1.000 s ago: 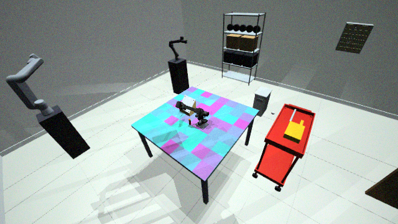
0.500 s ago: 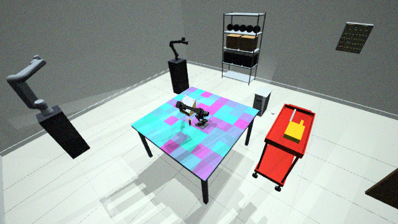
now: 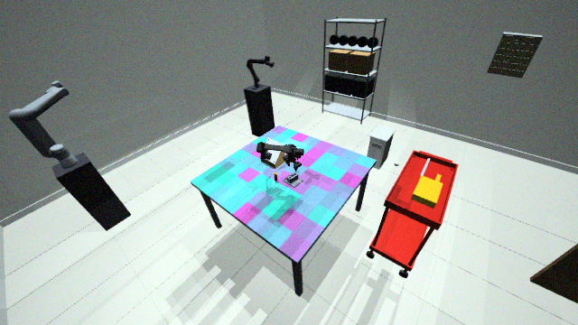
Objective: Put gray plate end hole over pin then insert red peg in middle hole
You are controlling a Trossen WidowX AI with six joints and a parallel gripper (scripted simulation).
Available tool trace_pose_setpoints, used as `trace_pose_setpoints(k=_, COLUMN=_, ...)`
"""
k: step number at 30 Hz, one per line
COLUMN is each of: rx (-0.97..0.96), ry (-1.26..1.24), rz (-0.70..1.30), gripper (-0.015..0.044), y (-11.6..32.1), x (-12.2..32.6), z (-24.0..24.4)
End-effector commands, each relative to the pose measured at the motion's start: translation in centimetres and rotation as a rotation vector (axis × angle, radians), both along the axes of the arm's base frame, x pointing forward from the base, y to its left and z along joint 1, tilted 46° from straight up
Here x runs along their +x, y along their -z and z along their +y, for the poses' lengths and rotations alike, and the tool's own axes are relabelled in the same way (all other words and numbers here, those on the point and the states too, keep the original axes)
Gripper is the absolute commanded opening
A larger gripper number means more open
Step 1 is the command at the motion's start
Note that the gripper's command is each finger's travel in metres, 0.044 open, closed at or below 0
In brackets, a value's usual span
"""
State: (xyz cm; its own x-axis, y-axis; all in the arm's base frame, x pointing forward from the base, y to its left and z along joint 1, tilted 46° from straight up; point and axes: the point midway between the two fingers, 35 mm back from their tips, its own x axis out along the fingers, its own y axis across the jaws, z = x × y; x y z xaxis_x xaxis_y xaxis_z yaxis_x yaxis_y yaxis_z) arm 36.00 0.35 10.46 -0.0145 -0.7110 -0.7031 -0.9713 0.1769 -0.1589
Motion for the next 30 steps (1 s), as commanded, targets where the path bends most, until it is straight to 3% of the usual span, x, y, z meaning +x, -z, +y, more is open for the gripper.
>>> trace_pose_setpoints(k=1, rx=0.011, ry=0.084, rz=-0.067, gripper=0.044, y=0.7, x=-0.3, z=0.8)
trace_pose_setpoints(k=20, rx=-0.003, ry=1.176, rz=-1.114, gripper=0.044, y=9.3, x=-6.5, z=10.2)
trace_pose_setpoints(k=30, rx=-0.035, ry=1.538, rz=-1.502, gripper=0.044, y=11.9, x=-9.5, z=12.4)
